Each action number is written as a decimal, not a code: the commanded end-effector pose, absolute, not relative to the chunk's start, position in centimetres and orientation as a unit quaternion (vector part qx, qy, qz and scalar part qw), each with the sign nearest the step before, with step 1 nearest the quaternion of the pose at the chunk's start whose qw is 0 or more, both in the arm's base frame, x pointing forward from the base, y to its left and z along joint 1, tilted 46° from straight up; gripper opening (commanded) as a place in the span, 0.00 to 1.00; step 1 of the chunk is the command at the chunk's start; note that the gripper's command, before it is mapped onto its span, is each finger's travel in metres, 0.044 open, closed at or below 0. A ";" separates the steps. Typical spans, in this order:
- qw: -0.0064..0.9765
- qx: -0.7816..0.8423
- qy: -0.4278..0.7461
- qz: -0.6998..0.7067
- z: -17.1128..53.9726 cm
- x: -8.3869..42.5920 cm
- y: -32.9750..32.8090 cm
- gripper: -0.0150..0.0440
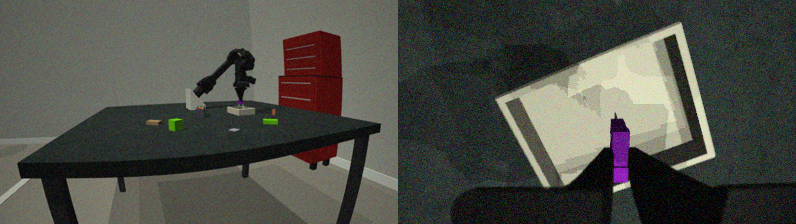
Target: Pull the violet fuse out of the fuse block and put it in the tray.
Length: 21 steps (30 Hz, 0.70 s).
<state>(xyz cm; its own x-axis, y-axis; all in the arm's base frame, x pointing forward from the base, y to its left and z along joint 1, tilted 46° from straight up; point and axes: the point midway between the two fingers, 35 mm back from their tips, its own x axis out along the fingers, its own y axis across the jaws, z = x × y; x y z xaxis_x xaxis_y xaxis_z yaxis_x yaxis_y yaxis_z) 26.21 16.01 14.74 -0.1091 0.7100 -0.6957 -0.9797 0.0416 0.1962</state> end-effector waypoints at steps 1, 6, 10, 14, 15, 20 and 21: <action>0.637 -0.195 0.339 0.664 14.4 26.0 16.5 0.25; 0.637 -0.195 0.339 0.664 14.0 25.9 16.9 0.25; 0.637 -0.198 0.339 0.664 14.2 26.0 16.7 0.43; 0.637 -0.198 0.339 0.664 14.2 26.0 16.7 0.61; 0.637 -0.198 0.339 0.664 14.2 26.0 16.7 0.65; 0.637 -0.198 0.339 0.664 14.7 26.2 16.1 0.81; 0.637 -0.197 0.340 0.664 15.4 26.3 15.4 0.81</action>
<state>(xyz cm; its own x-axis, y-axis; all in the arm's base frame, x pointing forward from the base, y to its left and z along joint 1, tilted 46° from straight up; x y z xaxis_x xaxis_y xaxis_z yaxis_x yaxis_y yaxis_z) 25.93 16.30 14.49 -0.1198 0.7083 -0.6956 -0.9776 0.0380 0.2071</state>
